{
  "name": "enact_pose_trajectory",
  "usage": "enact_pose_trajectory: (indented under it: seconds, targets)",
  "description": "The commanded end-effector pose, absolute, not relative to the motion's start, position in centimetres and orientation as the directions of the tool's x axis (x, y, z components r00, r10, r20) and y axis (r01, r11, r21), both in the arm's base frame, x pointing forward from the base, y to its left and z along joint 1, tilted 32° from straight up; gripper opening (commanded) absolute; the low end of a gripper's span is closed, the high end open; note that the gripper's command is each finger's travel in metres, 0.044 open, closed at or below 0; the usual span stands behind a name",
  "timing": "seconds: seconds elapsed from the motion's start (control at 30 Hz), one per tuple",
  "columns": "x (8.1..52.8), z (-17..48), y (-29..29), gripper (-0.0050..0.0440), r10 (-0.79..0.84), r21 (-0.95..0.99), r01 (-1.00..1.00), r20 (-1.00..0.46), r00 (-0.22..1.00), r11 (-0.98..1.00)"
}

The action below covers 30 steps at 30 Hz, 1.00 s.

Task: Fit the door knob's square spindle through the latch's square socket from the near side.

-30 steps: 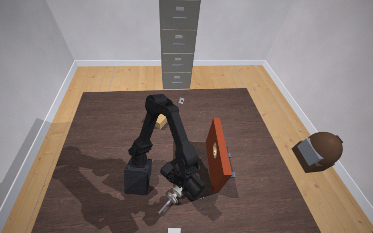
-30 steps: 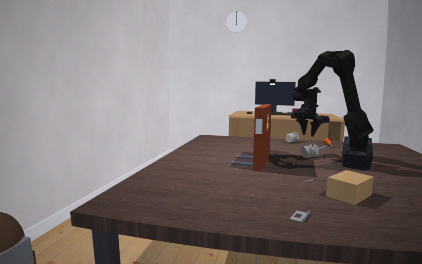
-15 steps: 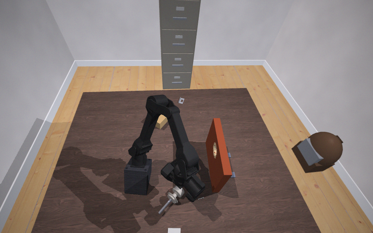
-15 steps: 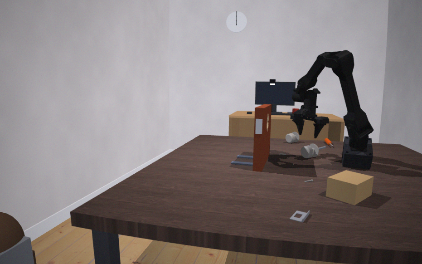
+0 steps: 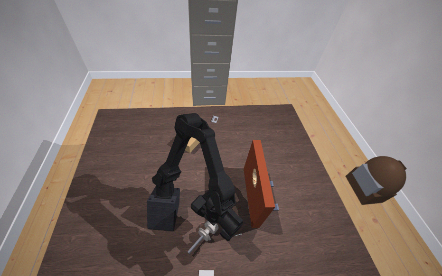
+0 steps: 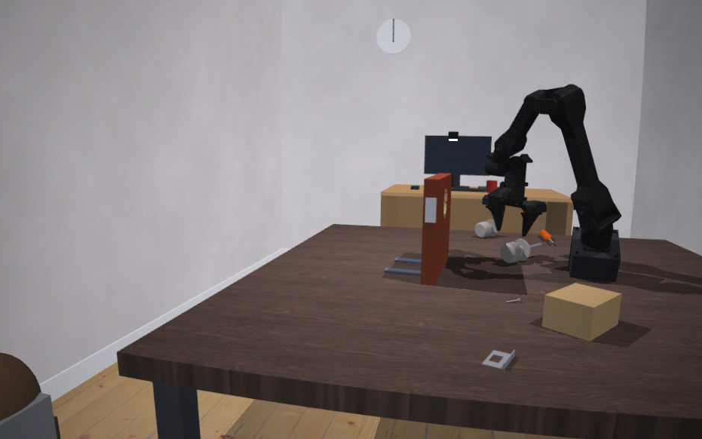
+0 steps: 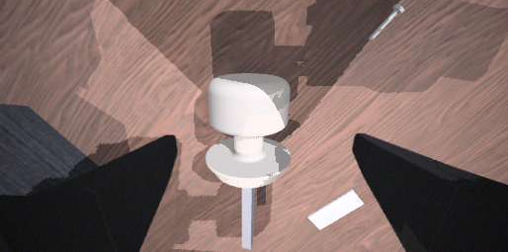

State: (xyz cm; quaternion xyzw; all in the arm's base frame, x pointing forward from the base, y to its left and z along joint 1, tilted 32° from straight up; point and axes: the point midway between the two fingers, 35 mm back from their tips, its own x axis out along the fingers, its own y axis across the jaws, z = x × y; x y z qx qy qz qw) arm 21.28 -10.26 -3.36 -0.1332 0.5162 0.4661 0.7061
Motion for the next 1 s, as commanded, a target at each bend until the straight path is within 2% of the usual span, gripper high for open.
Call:
enact_pose_trajectory:
  seconds: [0.0, 0.97]
  targets:
    - [20.9, -4.2, -9.5, 0.044, 0.535, 0.318, -0.788, -0.845, 0.018, 0.528]
    - [20.8, -7.4, -7.4, 0.044, 0.535, 0.318, -0.788, -0.845, 0.018, 0.528]
